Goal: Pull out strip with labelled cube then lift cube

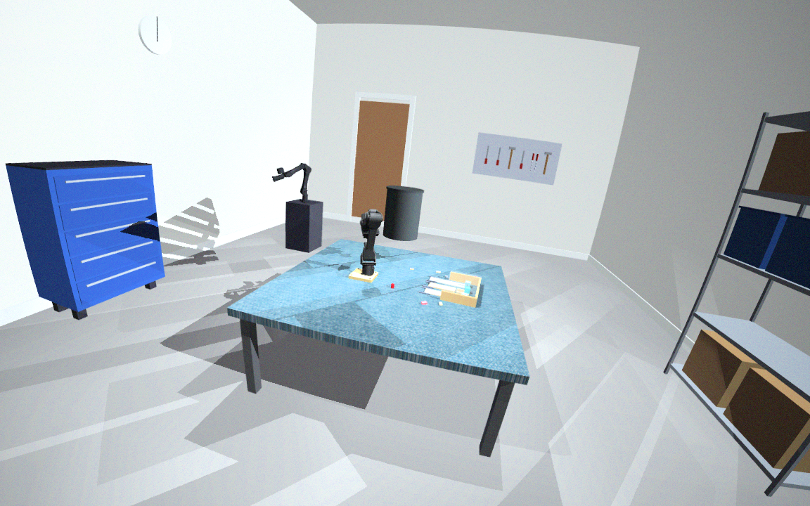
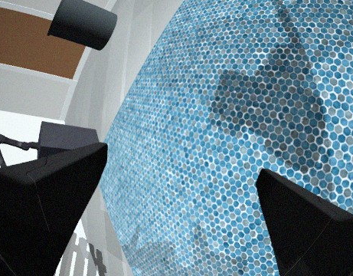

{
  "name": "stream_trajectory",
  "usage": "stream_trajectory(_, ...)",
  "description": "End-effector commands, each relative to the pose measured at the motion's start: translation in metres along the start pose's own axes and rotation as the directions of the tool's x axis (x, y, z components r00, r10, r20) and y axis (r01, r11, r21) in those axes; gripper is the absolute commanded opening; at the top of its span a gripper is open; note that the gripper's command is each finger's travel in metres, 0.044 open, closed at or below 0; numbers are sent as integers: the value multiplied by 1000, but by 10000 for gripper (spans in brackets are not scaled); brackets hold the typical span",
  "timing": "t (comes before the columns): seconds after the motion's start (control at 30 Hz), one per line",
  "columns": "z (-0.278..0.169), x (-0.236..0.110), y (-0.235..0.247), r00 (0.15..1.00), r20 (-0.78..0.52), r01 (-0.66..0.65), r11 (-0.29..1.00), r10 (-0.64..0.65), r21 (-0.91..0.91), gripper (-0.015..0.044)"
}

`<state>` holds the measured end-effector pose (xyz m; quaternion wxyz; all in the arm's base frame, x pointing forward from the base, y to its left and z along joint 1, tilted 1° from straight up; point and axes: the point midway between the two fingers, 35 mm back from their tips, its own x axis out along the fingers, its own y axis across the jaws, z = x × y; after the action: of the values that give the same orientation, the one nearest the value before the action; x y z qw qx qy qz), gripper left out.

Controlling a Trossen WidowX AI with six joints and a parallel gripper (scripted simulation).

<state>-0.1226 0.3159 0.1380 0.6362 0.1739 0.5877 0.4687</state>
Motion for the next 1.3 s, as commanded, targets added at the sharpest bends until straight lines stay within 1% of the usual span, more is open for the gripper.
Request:
stream_trajectory(0.0,1,0,0,1000,3,1,1000,-1,0,400)
stream_trajectory(0.1,21,1,-2,999,46,10,1000,-10,3,400)
stream_trajectory(0.27,96,-3,-15,977,207,55,998,-58,16,400)
stream_trajectory(0.43,168,-22,-40,928,347,143,990,-135,2,400)
stream_trajectory(0.57,218,-46,-66,873,442,231,973,-206,-2,400)
stream_trajectory(0.77,280,-97,-111,765,557,378,926,-323,18,400)
stream_trajectory(0.93,315,-151,-151,656,624,503,862,-425,58,400)
stream_trajectory(1.1,333,-212,-193,518,664,602,782,-539,164,400)
stream_trajectory(1.27,336,-267,-225,405,670,691,688,-622,221,400)
